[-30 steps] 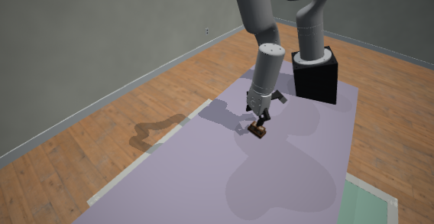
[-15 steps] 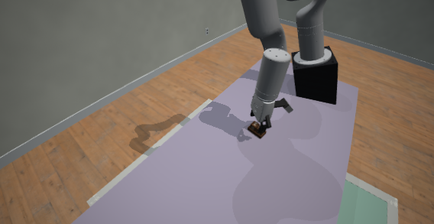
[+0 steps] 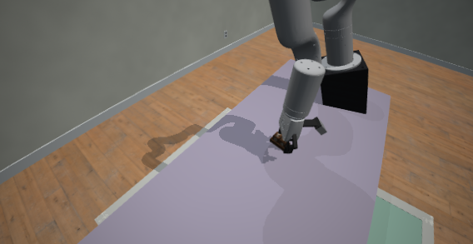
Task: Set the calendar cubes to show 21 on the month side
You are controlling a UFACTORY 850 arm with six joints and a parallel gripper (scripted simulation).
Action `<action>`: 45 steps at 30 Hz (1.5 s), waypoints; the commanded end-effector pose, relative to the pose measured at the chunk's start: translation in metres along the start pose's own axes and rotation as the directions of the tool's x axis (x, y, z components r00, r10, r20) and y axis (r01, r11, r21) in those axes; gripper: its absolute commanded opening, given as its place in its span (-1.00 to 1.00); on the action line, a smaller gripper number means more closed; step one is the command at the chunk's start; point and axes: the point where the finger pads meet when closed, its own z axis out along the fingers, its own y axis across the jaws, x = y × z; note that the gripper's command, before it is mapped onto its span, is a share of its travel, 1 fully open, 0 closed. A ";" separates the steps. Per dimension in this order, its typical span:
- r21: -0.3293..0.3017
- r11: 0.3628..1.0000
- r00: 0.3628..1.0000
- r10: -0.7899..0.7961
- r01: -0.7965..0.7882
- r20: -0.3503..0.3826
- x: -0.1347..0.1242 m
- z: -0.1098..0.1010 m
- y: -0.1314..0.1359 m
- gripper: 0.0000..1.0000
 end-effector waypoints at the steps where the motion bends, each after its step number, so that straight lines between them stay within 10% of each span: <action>1: 0.001 1.000 1.000 0.020 -0.020 0.001 0.002 0.001 0.013 1.00; 45: 0.001 0.989 0.989 0.149 -0.149 0.001 0.009 0.003 0.041 1.00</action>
